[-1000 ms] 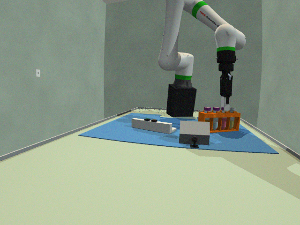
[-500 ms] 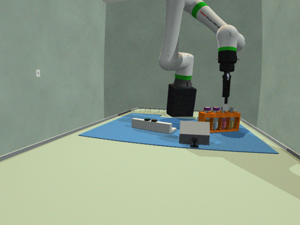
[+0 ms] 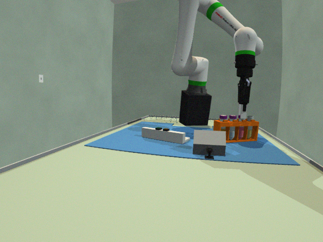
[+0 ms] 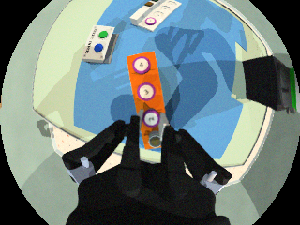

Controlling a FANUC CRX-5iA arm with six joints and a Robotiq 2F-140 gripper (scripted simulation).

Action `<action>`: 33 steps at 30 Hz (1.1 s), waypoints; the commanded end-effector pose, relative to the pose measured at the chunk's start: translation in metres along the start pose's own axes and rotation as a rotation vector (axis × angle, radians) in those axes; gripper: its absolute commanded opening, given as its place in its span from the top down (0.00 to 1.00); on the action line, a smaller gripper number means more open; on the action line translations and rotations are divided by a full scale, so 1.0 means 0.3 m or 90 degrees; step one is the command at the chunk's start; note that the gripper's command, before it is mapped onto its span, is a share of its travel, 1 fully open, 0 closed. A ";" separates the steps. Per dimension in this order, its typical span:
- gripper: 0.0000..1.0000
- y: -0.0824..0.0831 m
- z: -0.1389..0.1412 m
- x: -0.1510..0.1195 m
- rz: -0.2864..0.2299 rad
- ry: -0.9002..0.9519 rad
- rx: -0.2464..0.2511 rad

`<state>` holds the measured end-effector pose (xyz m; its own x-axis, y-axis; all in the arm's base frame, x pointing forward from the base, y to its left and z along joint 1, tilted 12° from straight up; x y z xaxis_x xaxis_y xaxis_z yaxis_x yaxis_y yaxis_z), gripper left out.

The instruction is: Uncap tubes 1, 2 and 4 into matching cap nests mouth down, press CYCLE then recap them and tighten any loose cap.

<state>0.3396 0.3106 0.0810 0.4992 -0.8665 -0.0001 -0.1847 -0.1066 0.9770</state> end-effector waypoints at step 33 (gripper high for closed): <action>0.65 0.001 -0.003 0.004 -0.009 0.543 -0.001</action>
<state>0.3408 0.3098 0.0815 0.9684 -0.2016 0.1472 -0.1723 -0.1132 0.9785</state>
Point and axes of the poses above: the point where the finger pads meet when closed, its own y axis back along the fingers, its own z axis across the jaws, x = y × z, the point moved 7 cm from there along y, back along the fingers, and after that the axes turned 14 degrees about y, right-handed, at the moved point
